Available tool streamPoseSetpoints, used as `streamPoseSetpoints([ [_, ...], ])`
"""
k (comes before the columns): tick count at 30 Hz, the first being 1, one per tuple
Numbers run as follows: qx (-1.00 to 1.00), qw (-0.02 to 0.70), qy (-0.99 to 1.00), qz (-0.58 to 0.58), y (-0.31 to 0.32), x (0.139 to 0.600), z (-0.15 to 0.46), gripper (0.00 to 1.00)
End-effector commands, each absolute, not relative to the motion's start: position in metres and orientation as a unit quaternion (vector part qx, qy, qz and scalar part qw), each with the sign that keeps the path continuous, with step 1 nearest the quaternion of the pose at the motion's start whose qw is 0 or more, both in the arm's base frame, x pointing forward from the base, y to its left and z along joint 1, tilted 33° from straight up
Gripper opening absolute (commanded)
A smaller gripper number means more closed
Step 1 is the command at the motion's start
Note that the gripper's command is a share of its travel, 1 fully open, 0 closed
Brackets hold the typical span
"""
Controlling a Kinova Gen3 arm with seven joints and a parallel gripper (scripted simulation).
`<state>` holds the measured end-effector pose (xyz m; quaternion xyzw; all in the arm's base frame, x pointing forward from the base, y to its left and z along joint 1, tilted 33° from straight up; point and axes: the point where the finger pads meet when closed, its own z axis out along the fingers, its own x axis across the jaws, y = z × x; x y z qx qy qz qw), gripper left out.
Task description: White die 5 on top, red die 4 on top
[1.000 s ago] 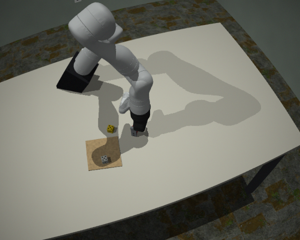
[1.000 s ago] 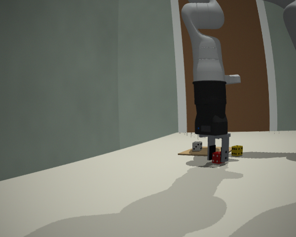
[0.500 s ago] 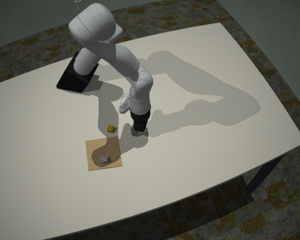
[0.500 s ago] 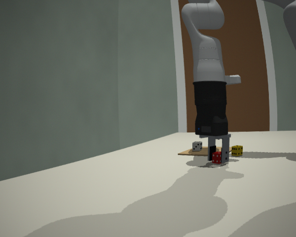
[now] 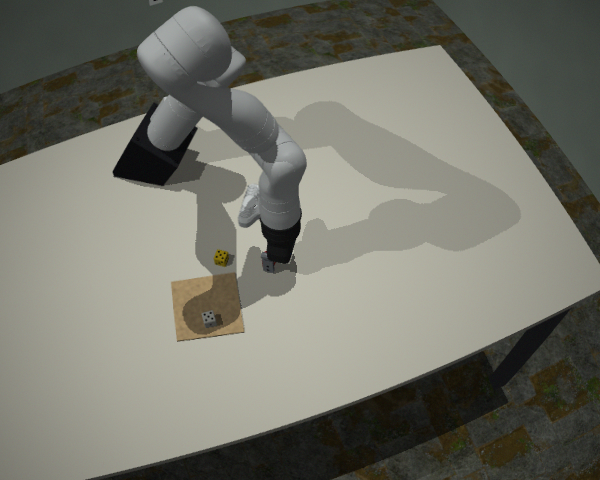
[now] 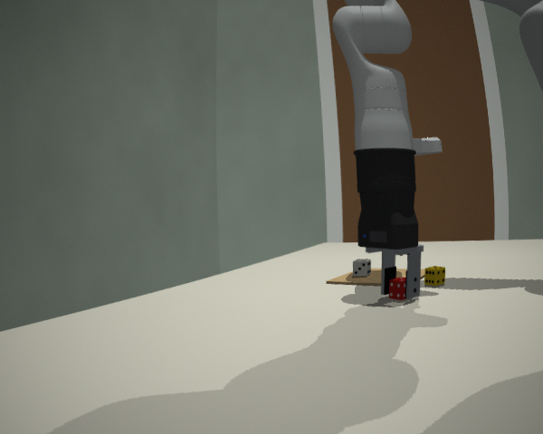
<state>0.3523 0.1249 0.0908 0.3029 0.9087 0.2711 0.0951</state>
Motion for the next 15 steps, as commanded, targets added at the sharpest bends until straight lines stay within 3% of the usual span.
streamPoseSetpoints([
  [1, 0.306, 0.095, 0.908, 0.268, 0.1230, 0.3513, 0.0888, 0.79],
  [4, 0.306, 0.095, 0.908, 0.268, 0.1230, 0.3513, 0.0888, 0.79],
  [5, 0.306, 0.095, 0.908, 0.268, 0.1230, 0.3513, 0.0888, 0.49],
  [15, 0.306, 0.095, 0.908, 0.268, 0.1230, 0.3513, 0.0888, 0.49],
])
